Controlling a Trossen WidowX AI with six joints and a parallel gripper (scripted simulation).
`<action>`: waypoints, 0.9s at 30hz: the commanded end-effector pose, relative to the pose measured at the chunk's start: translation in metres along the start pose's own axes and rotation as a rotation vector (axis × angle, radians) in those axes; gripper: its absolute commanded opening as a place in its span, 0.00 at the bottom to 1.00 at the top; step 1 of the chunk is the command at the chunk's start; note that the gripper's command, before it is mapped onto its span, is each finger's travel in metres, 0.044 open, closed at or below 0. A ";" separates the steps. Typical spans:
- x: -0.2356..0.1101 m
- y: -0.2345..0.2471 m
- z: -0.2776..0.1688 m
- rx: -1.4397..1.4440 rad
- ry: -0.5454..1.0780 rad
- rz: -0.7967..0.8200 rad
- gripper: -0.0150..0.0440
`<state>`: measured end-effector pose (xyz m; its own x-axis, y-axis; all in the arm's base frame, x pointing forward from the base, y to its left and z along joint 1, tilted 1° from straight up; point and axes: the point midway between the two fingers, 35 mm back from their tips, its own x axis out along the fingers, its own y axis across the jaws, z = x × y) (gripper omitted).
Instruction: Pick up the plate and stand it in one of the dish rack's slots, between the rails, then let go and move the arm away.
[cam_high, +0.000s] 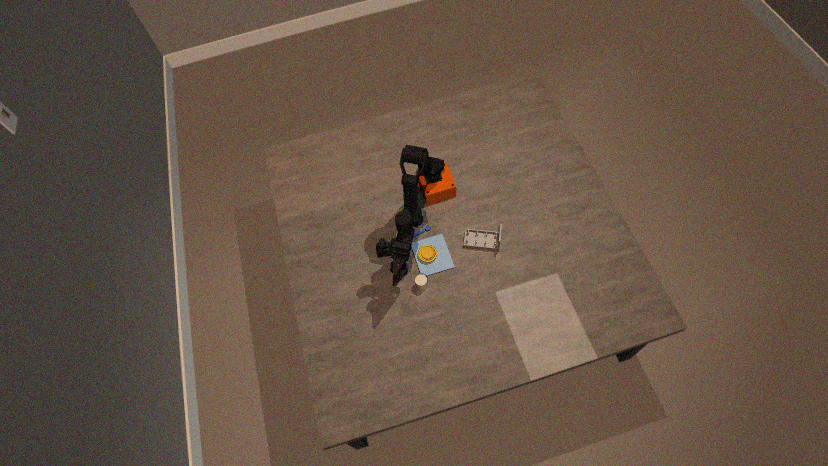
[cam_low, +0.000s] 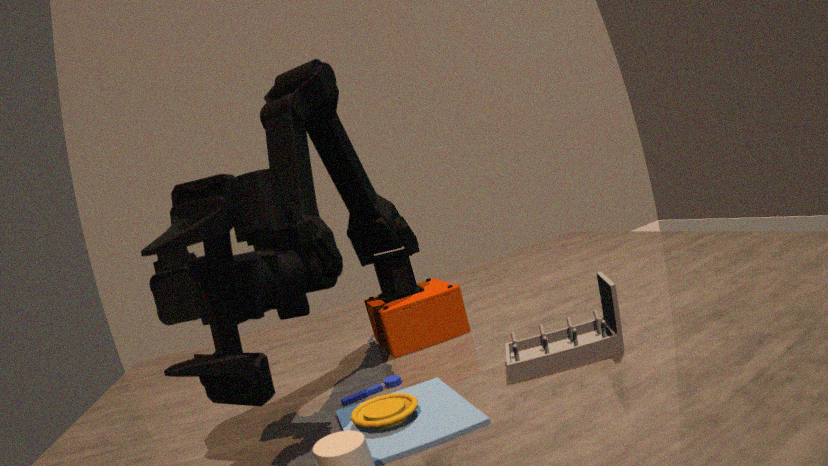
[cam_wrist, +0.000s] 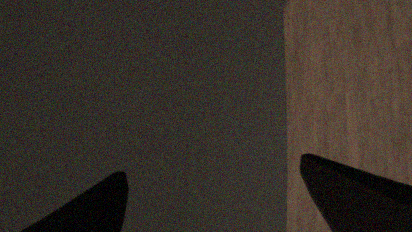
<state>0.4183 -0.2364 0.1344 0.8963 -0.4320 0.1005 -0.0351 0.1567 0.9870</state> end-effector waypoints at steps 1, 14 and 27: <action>0.000 0.000 0.000 -0.001 0.001 -0.002 0.93; 0.006 -0.030 -0.016 -0.182 0.081 -0.209 0.93; 0.000 -0.064 -0.034 -0.480 0.230 -0.451 0.93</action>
<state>0.4341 -0.2187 0.0690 0.8626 -0.3630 -0.3523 0.4796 0.3656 0.7977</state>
